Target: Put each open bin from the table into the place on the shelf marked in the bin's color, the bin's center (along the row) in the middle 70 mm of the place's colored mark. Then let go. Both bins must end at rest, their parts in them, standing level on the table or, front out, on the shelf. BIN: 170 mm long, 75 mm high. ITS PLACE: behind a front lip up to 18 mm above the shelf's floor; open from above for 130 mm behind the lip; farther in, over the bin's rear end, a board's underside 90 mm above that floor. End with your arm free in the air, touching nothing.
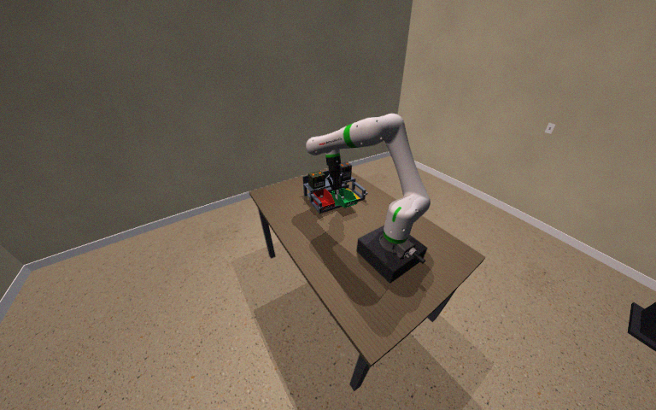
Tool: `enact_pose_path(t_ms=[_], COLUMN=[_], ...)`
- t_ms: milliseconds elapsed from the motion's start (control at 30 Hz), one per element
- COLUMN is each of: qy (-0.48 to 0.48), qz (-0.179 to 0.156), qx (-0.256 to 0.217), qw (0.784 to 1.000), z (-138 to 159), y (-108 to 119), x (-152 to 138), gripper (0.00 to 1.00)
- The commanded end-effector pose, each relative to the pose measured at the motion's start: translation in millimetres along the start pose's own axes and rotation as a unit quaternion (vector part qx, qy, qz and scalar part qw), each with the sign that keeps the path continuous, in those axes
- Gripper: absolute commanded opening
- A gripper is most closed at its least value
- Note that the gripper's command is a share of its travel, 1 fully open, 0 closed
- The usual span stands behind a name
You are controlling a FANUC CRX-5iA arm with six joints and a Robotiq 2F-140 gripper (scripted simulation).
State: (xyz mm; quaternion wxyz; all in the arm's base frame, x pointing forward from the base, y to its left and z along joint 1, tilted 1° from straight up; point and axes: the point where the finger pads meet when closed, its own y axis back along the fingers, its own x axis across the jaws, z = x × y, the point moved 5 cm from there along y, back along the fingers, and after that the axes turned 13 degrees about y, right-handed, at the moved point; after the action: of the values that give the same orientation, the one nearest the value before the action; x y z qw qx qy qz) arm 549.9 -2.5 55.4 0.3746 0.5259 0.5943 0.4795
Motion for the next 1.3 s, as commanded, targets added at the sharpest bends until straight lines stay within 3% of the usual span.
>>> enact_pose_path(t_ms=[0, 1267], qy=[0.000, 0.000], qz=[0.000, 0.000], qx=[0.000, 0.000], qw=[1.000, 1.000], z=[0.5, 1.8], y=[-1.1, -6.4], x=[-0.1, -0.4], gripper=[0.00, 0.00])
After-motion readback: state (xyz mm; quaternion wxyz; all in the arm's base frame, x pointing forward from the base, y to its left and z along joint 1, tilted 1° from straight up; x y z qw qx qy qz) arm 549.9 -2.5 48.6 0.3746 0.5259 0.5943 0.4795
